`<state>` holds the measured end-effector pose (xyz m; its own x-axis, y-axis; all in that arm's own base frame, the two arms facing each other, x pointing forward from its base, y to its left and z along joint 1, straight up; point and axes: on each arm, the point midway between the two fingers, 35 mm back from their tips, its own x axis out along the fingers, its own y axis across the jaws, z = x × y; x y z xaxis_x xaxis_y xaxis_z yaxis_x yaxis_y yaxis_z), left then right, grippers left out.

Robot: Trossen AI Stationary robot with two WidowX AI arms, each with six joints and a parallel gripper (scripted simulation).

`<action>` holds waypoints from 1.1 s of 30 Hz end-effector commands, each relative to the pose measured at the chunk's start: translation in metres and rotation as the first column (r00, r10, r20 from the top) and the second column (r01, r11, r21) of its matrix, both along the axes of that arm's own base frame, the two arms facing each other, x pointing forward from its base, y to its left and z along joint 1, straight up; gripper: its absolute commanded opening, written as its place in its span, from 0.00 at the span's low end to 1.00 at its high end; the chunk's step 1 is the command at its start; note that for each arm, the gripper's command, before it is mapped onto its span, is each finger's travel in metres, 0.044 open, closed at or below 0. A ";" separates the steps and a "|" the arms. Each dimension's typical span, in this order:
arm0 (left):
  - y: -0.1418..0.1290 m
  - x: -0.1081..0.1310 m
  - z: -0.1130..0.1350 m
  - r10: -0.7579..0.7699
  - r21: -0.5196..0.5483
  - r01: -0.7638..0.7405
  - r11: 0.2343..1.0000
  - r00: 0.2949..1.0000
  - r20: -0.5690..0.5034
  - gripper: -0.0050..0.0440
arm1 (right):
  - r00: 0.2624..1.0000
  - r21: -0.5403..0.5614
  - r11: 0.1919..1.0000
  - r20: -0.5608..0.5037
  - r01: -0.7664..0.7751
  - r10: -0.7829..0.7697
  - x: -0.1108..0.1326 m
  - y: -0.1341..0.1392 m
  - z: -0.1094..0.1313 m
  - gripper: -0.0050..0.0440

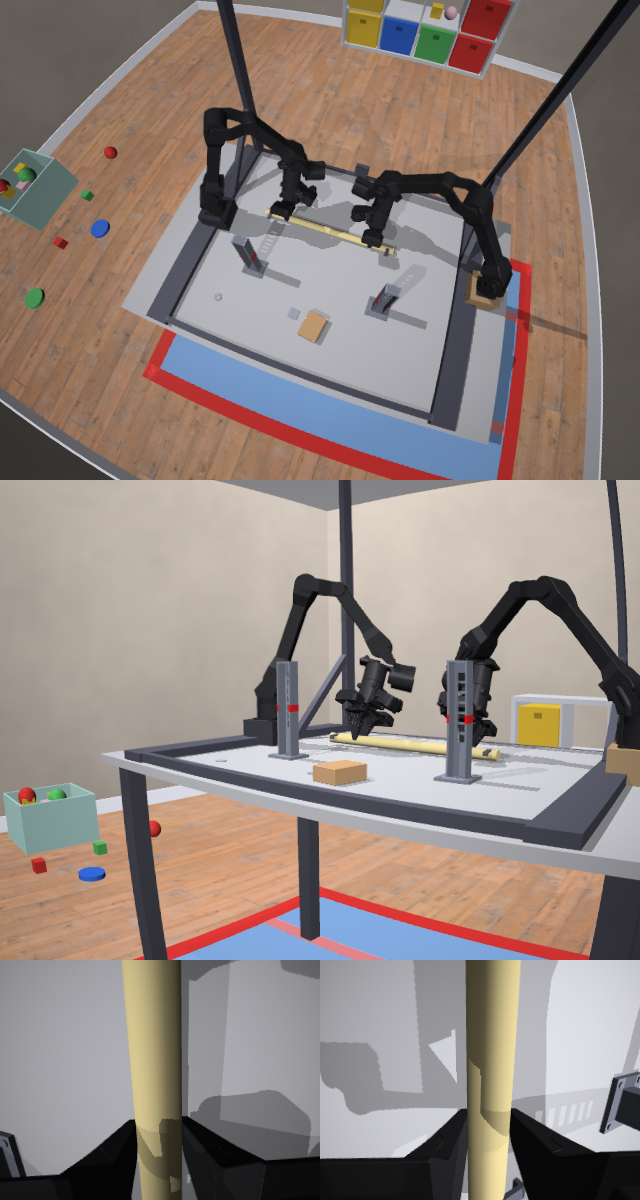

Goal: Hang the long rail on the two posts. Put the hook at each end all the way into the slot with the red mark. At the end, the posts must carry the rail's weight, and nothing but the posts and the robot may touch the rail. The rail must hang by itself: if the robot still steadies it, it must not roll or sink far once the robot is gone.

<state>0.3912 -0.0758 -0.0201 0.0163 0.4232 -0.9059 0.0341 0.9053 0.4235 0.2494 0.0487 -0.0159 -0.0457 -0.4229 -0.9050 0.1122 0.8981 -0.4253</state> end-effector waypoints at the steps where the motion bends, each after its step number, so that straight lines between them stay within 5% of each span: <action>1: -0.003 0.003 0.020 0.001 -0.010 -0.001 1.000 1.000 0.024 0.03 | 1.000 0.011 1.000 0.013 0.003 -0.003 0.001 0.002 0.009 0.00; 18: -0.003 0.003 0.023 0.001 -0.010 -0.001 1.000 1.000 0.024 0.00 | 1.000 0.011 1.000 0.013 0.003 -0.003 0.001 0.002 0.011 0.00; 33: -0.005 0.002 0.066 0.003 0.050 -0.005 0.999 1.000 0.024 0.00 | 1.000 -0.049 0.999 0.009 0.001 0.000 0.001 0.003 0.054 0.00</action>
<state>0.3913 -0.0766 0.0182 0.0064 0.4684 -0.8835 0.0324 0.8830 0.4683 0.2496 0.0489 0.0216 -0.0499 -0.4659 -0.8834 0.1095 0.8766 -0.4685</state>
